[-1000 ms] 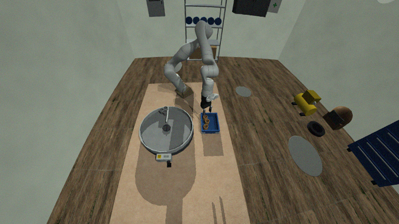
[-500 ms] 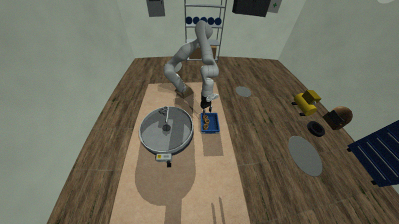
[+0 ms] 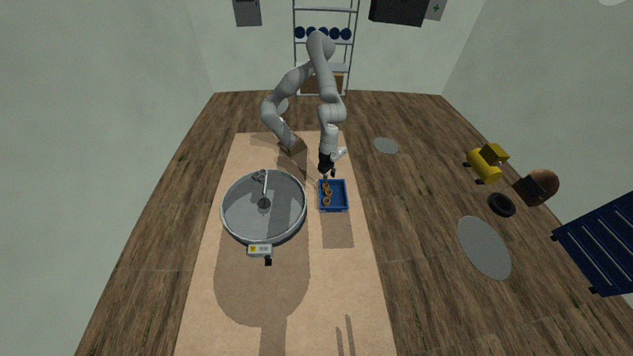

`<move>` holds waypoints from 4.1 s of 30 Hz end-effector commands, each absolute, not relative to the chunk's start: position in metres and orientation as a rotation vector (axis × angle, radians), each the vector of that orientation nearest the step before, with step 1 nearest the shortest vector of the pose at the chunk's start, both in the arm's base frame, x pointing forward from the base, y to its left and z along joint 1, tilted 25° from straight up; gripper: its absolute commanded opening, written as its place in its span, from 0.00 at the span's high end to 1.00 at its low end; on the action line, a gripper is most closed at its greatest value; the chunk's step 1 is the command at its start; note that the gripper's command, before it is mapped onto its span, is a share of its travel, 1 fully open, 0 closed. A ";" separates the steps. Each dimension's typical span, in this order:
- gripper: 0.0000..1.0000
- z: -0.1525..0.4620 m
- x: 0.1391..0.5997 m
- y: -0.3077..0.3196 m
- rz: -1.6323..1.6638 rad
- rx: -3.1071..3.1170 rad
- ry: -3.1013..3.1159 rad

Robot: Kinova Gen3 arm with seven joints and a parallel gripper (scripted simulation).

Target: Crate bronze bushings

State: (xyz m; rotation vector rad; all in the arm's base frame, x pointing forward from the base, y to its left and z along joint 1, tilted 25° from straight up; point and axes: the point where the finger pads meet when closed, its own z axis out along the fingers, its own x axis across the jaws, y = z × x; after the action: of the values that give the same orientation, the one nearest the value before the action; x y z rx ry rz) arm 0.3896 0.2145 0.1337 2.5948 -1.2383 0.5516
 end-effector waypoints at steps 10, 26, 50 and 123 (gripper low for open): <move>0.00 0.137 0.390 0.217 0.514 2.677 -0.978; 0.00 0.138 0.390 0.218 0.474 2.733 -0.712; 0.00 0.141 0.390 0.221 0.395 2.773 -0.245; 0.00 0.150 0.389 0.230 0.134 2.514 1.030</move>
State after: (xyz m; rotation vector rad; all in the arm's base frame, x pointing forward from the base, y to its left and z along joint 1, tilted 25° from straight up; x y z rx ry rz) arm 0.3886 0.2294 0.1496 2.5128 1.0292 0.1322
